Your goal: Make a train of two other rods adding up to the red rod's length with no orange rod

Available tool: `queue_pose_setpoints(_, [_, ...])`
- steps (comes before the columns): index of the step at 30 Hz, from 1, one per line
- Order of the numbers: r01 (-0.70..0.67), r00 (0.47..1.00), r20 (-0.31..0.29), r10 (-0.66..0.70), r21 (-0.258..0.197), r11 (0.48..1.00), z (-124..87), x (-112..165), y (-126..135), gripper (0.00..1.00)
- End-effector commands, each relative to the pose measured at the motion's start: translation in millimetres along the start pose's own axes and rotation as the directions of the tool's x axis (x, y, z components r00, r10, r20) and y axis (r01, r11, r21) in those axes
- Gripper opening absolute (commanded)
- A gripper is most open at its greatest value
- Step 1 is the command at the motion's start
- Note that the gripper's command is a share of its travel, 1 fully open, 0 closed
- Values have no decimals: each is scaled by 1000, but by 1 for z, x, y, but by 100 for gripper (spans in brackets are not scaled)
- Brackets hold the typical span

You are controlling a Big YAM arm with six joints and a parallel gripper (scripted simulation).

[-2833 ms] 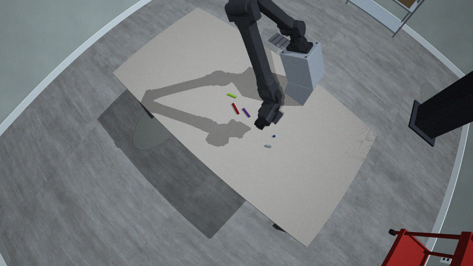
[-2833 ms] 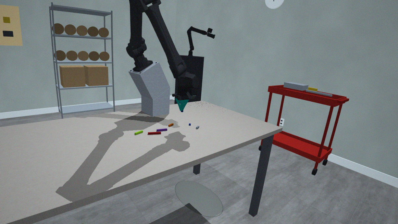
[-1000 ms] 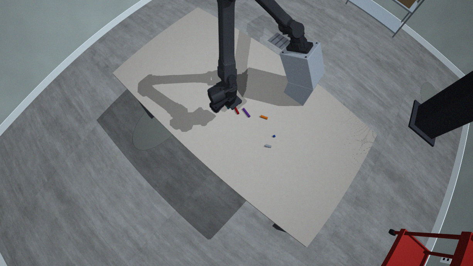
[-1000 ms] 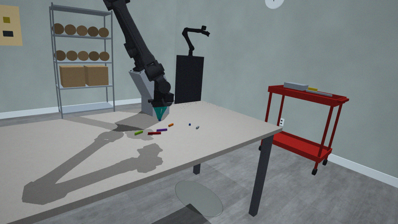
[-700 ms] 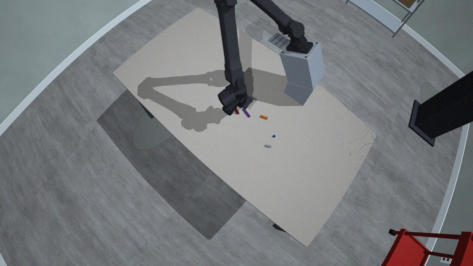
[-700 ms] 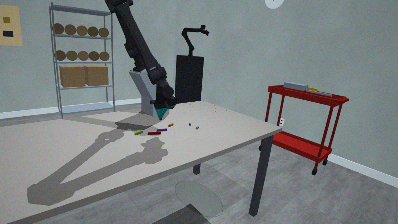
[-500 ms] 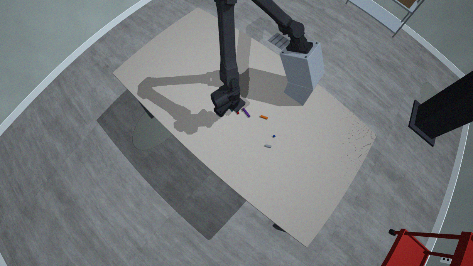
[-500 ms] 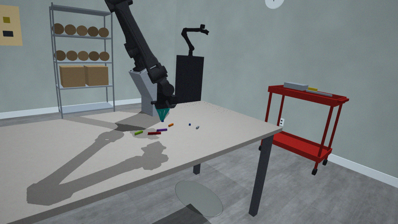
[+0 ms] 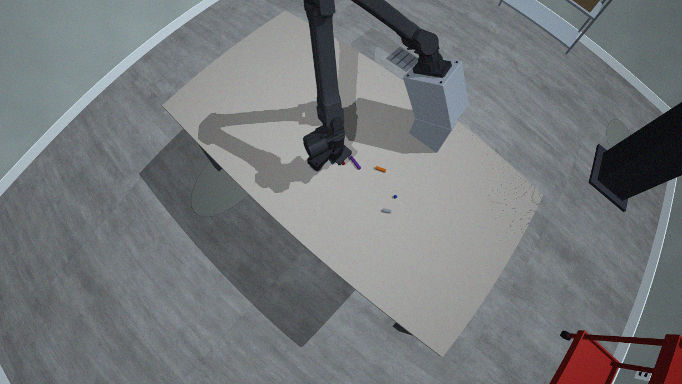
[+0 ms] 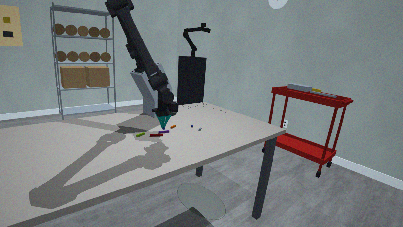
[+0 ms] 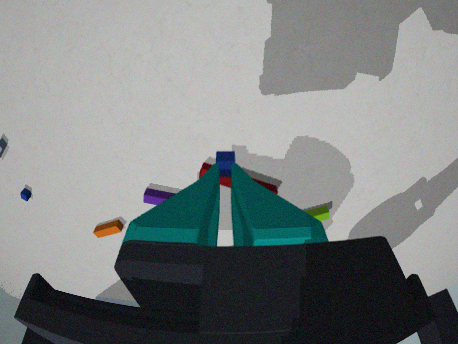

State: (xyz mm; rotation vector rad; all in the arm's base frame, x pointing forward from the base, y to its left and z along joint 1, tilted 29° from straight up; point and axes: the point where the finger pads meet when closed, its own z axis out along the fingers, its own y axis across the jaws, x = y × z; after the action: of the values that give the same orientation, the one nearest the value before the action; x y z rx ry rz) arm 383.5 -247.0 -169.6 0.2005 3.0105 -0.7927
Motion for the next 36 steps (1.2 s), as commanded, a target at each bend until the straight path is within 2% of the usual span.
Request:
queue_pose_setpoints(1, [10,1000,1,-10,-1,1000,25,-3,1,5])
queue_pose_setpoints(9, [11,1000,-1,-11,-1,1000,48,-1,1,5])
queue_pose_setpoints(11, [11,1000,-1,-11,-1,1000,48,-1,1,5])
queue_pose_setpoints(12, [38,999,14,-38,-2,999,44,-8,12,5])
queue_pose_setpoints(16, [23,1000,6,-23,-1,1000,49,-4,6,5])
queue_pose_setpoints(36, [23,1000,-1,-23,-4,1000,49,0,8,5])
